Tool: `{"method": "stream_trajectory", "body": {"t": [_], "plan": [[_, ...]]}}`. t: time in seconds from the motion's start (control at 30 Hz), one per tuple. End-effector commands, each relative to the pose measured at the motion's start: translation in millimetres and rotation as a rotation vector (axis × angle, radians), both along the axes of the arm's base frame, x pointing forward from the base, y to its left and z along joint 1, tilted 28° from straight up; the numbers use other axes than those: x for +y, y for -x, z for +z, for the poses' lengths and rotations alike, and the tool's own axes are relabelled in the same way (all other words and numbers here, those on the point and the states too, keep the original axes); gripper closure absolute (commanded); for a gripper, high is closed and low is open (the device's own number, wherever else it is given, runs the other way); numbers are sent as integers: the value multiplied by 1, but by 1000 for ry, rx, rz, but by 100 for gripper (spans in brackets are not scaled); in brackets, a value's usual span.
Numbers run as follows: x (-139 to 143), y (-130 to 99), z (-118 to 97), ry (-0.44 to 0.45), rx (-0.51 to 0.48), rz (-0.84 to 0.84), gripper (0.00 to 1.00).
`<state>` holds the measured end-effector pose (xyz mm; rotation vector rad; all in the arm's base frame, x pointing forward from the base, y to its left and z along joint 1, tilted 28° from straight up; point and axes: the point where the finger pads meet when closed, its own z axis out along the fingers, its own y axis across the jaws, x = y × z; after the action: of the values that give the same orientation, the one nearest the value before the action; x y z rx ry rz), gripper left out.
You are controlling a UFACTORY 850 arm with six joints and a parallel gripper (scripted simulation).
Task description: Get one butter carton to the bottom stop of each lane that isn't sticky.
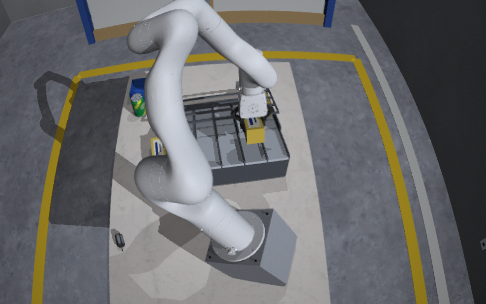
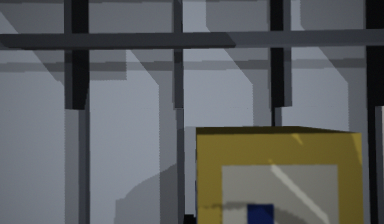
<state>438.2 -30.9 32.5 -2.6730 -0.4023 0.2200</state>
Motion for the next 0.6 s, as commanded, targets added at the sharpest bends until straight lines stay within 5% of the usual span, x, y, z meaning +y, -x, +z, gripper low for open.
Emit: {"method": "stream_trajectory", "body": {"t": [0.0, 0.43, 0.47, 0.57], "plan": [[10, 6, -23, -1, -2, -2, 100], [10, 6, -23, -1, -2, -2, 100], [18, 10, -41, -1, 3, 1, 100], [18, 10, -41, -1, 3, 1, 100]]}}
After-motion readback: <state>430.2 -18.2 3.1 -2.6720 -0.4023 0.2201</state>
